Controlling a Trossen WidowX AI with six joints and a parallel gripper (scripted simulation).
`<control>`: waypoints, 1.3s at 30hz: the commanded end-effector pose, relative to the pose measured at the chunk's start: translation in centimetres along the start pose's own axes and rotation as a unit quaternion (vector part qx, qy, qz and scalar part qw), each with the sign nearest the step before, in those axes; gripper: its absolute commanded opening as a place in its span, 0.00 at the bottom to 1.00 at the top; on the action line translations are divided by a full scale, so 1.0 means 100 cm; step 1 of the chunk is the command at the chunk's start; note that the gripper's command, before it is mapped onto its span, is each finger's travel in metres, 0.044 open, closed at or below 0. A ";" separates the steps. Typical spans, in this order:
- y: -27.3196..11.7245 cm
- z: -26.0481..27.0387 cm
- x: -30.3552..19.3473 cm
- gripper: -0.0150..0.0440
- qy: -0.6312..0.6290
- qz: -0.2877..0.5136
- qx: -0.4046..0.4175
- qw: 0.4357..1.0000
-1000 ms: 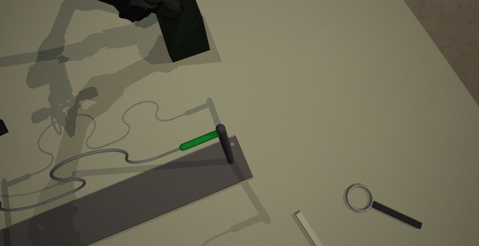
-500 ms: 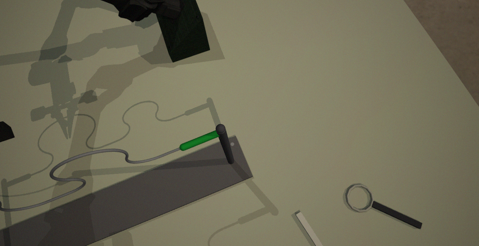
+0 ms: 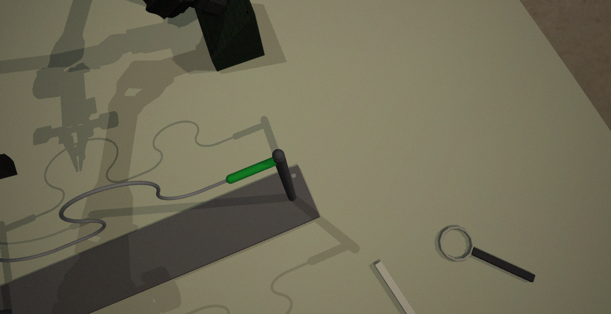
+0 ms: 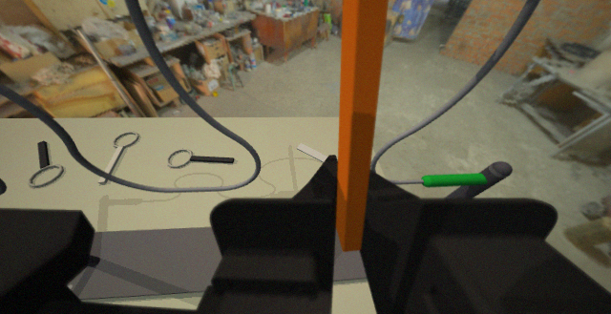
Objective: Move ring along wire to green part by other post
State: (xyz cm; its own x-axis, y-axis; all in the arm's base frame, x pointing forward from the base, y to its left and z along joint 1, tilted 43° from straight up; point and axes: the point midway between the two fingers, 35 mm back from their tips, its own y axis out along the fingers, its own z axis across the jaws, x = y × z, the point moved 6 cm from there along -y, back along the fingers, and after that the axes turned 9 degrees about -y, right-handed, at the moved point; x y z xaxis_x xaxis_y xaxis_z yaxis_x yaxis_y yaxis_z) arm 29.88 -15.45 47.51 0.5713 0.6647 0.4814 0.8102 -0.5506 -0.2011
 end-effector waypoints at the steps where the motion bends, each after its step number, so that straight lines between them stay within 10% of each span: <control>1: -0.002 -0.002 0.000 0.00 -0.024 -0.002 -0.015 1.000; 39: -0.001 -0.010 -0.002 0.00 -0.236 -0.013 -0.117 0.965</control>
State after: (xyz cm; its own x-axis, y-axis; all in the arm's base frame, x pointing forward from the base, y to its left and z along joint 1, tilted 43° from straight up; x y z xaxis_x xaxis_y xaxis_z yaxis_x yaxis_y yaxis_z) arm 29.67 -16.15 48.13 0.5944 0.8013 0.0683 0.8027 -0.5963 0.0099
